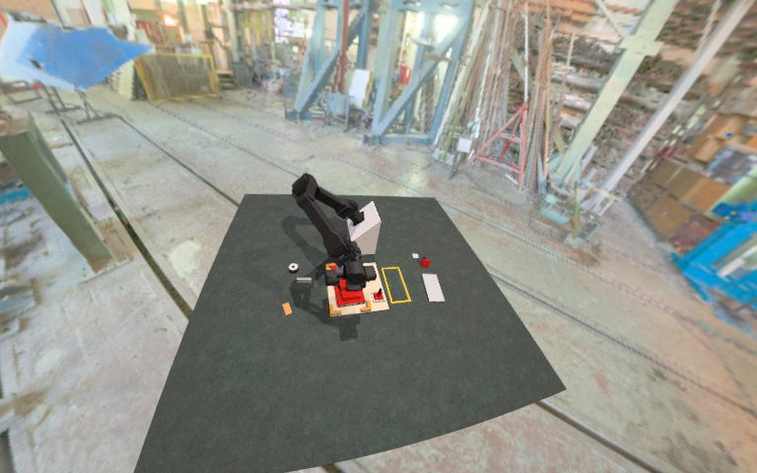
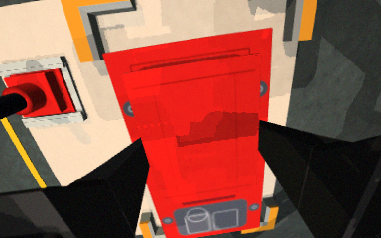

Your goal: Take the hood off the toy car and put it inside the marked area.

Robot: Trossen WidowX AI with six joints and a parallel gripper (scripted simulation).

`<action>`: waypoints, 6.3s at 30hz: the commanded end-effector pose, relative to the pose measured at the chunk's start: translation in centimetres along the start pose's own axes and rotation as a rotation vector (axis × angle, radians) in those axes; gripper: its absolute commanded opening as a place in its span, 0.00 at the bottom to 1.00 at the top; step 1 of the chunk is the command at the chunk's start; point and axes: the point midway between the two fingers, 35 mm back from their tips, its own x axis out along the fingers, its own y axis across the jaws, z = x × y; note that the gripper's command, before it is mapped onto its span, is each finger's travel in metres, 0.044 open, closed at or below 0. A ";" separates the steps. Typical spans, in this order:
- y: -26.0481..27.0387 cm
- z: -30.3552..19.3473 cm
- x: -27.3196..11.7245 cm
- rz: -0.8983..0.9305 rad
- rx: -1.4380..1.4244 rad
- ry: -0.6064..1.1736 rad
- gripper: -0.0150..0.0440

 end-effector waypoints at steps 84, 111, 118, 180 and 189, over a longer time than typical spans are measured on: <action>11.1 0.7 -7.5 0.048 -0.023 -0.003 0.25; 21.1 -1.7 -7.5 0.015 0.001 -0.001 0.25; 21.2 -1.7 -7.3 0.015 0.001 -0.001 0.25; 21.3 -1.5 -3.5 0.015 0.001 -0.002 0.25; 21.3 -1.5 -3.0 0.015 0.001 -0.002 0.25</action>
